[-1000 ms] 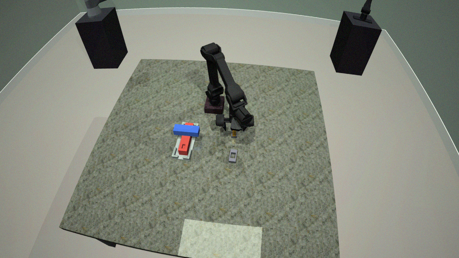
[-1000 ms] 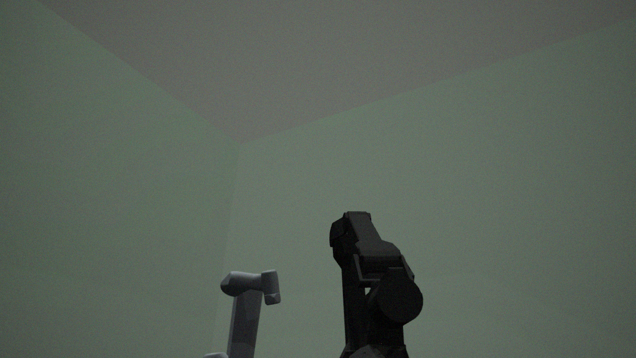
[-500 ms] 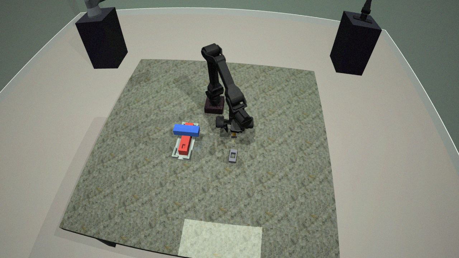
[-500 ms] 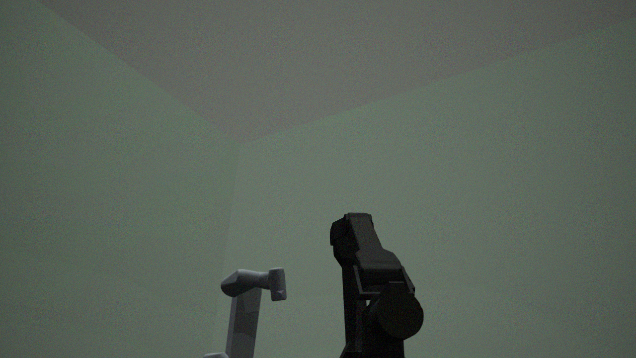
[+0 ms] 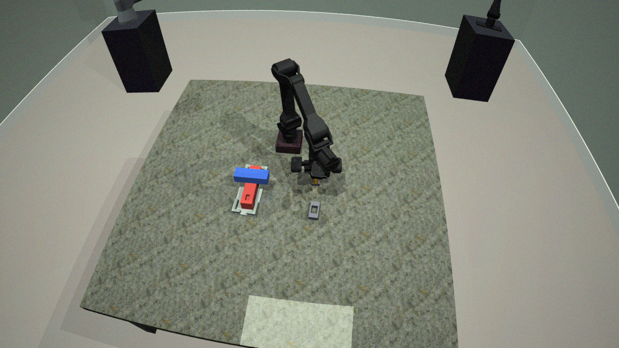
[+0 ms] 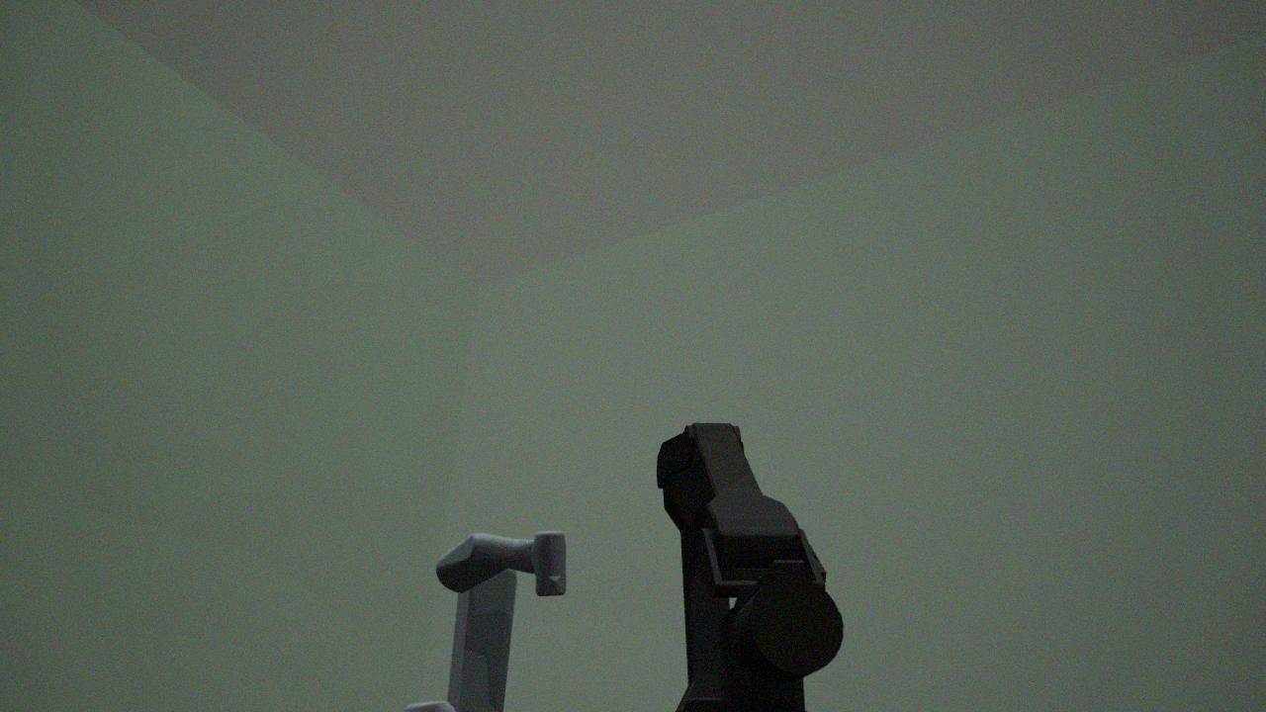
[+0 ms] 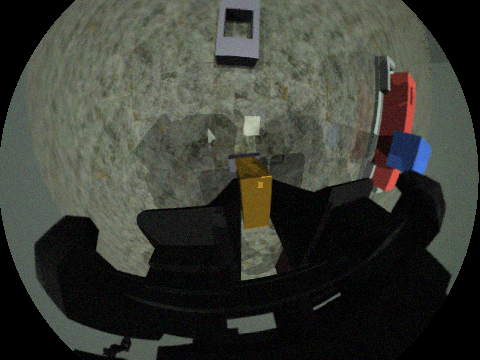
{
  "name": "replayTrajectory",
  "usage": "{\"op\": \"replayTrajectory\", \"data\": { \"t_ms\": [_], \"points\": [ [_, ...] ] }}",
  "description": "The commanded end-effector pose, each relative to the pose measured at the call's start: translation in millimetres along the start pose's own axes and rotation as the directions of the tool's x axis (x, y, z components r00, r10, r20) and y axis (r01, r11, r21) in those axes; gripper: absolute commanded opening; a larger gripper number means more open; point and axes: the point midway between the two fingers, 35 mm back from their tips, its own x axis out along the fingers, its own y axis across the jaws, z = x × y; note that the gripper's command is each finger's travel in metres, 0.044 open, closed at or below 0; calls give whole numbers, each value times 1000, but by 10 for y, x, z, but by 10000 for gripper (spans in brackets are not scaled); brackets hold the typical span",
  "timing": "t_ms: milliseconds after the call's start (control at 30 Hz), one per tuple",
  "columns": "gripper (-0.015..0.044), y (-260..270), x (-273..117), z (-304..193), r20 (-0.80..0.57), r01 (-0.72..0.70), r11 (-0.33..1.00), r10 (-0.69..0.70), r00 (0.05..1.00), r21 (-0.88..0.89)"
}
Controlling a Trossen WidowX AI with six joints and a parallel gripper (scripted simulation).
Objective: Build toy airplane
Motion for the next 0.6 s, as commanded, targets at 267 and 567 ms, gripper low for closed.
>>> {"op": "replayTrajectory", "data": {
  "t_ms": [267, 567],
  "points": [
    [0, 11, -120, 20, -2, -2, 1000, 2, 1000, -3],
    [0, 39, -386, 64, -1, -2, 1000, 2, 1000, -3]
  ]
}}
